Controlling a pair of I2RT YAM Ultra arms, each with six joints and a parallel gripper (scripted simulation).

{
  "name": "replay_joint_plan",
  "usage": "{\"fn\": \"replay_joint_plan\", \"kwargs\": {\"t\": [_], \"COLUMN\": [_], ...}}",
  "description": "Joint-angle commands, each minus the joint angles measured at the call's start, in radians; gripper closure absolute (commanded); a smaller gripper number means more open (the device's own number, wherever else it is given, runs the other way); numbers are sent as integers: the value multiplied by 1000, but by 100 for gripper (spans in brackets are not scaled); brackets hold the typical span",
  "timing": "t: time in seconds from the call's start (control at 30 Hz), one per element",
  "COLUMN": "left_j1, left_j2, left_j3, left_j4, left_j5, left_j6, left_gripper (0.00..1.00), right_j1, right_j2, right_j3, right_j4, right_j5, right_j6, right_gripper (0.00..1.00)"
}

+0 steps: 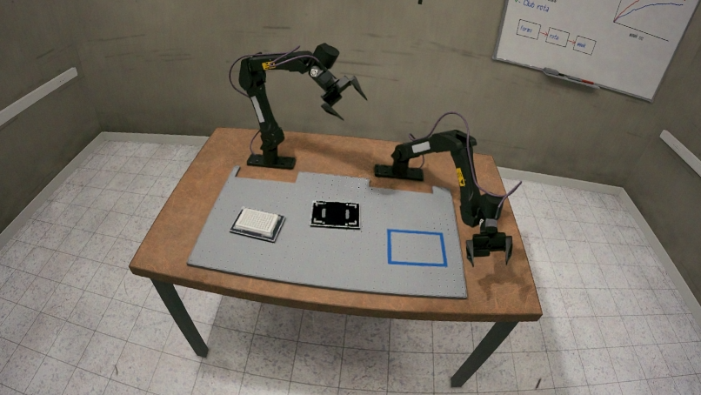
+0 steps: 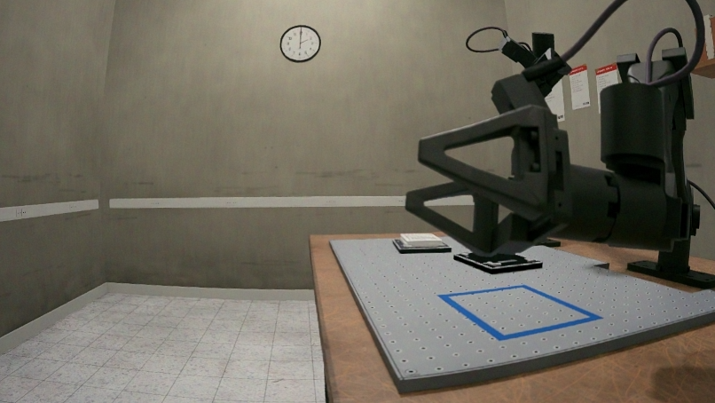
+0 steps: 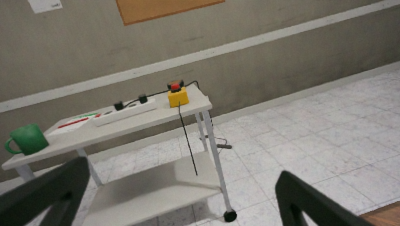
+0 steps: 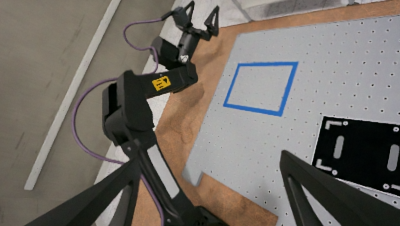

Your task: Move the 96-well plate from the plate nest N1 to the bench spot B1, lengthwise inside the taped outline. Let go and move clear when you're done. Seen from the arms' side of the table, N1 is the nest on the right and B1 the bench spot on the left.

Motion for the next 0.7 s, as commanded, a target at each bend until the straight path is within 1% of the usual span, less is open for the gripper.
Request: {"fn": "replay_joint_plan", "kwargs": {"t": [0.0,0.53,0.6,0.67], "left_j1": [0,0,0,-14], "left_j2": [-25,-25,-13,-30], "left_j3": [13,13,6,-11], "left_j4": [2,2,-12,-44], "left_j5": [-2,-2,-12,-30], "left_j6": [-1,-1,-1,-11], "left_gripper": [0,0,0,0], "right_j1": [0,0,0,-13], "right_j2": [-10,-10,-4,-16], "right_j3": [16,16,7,-9], "right_j4": [4,4,-8,-27], "right_j5": [4,4,-12,-33], "right_j6": [-5,-5,-9,-26], "right_gripper": [0,0,0,0]}}
